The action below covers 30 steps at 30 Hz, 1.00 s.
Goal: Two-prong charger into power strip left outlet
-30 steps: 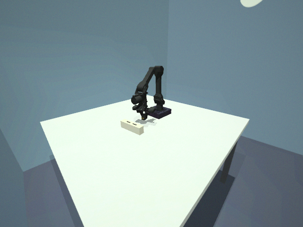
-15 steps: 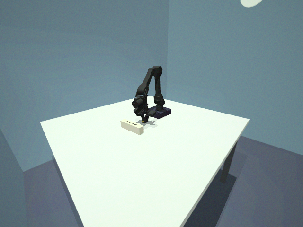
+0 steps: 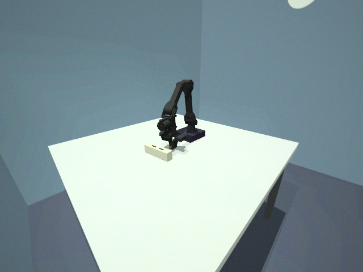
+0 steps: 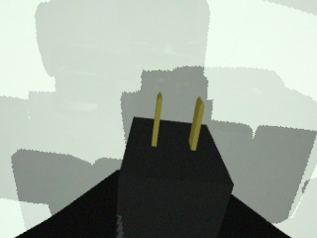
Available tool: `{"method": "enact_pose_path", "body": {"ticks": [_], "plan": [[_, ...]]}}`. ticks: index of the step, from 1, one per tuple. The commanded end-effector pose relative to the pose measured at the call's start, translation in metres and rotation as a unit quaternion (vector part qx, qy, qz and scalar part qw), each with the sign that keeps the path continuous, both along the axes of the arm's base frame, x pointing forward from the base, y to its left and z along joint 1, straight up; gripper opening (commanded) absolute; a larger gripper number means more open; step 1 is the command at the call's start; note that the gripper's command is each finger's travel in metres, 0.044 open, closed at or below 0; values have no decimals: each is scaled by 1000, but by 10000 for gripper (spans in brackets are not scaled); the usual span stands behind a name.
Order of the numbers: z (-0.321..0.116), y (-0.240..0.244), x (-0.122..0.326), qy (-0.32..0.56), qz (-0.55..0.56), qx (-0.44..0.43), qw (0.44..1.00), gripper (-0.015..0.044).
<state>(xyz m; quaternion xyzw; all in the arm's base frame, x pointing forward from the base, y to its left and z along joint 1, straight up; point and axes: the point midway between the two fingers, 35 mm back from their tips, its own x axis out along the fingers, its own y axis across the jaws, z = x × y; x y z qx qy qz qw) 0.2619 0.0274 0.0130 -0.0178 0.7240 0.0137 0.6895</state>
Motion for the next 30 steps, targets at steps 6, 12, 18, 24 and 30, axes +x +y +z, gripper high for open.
{"method": "enact_pose_path", "body": {"ticks": [6, 12, 18, 24, 30], "plan": [[2, 3, 15, -5, -7, 3, 1000, 0], [1, 4, 22, -5, -11, 4, 1000, 0], [1, 5, 29, -5, -15, 4, 1000, 0], [0, 6, 36, -6, -18, 4, 1000, 0], [-1, 7, 42, -6, -21, 4, 1000, 0]]}}
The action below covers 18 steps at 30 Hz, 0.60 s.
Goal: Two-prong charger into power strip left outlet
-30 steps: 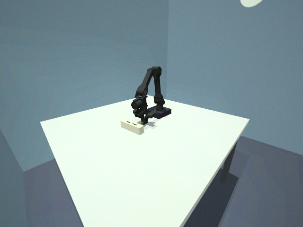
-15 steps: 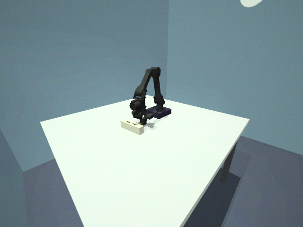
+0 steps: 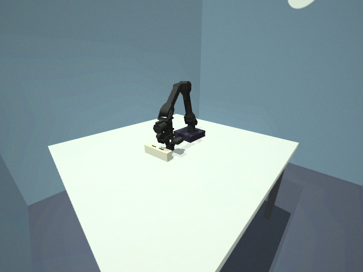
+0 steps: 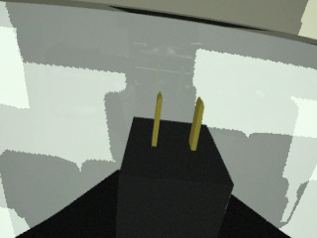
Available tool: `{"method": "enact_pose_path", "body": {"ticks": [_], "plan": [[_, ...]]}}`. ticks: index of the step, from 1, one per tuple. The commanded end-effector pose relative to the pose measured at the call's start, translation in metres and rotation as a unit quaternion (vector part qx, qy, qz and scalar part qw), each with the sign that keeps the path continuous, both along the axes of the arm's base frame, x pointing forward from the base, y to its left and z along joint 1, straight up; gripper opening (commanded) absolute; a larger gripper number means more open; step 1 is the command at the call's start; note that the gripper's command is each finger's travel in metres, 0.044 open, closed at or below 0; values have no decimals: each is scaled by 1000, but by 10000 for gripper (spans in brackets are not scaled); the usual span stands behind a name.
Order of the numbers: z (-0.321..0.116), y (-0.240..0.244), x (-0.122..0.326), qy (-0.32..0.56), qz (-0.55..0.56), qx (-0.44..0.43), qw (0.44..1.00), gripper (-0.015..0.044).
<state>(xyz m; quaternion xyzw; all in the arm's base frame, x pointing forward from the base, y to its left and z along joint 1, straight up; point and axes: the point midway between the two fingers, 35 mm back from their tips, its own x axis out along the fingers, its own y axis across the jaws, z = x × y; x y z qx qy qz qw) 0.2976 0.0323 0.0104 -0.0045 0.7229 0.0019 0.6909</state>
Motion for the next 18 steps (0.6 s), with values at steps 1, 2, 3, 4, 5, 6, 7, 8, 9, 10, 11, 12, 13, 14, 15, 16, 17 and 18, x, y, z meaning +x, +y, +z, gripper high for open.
{"method": "enact_pose_path", "body": {"ticks": [1, 2, 3, 4, 5, 6, 7, 8, 9, 10, 11, 12, 13, 14, 15, 16, 17, 18], "plan": [[2, 2, 8, -4, -4, 3, 1000, 0], [2, 2, 9, -4, -5, 3, 1000, 0], [1, 3, 10, -4, -5, 3, 1000, 0], [1, 3, 11, -4, -6, 3, 1000, 0], [1, 3, 12, -4, -6, 3, 1000, 0], [1, 3, 13, -4, -7, 3, 1000, 0], [1, 3, 13, -4, -7, 3, 1000, 0], [1, 3, 13, -4, -7, 3, 1000, 0], [1, 3, 13, -4, -7, 3, 1000, 0], [1, 3, 13, -4, -7, 3, 1000, 0], [1, 4, 13, -4, -7, 3, 1000, 0], [1, 4, 13, -4, -7, 3, 1000, 0], [1, 4, 13, -4, -7, 3, 1000, 0], [1, 4, 13, -4, -7, 3, 1000, 0], [1, 4, 13, -4, -7, 3, 1000, 0], [1, 4, 13, -4, -7, 3, 1000, 0], [1, 4, 13, -4, -7, 3, 1000, 0], [1, 4, 13, -4, -7, 3, 1000, 0]]}}
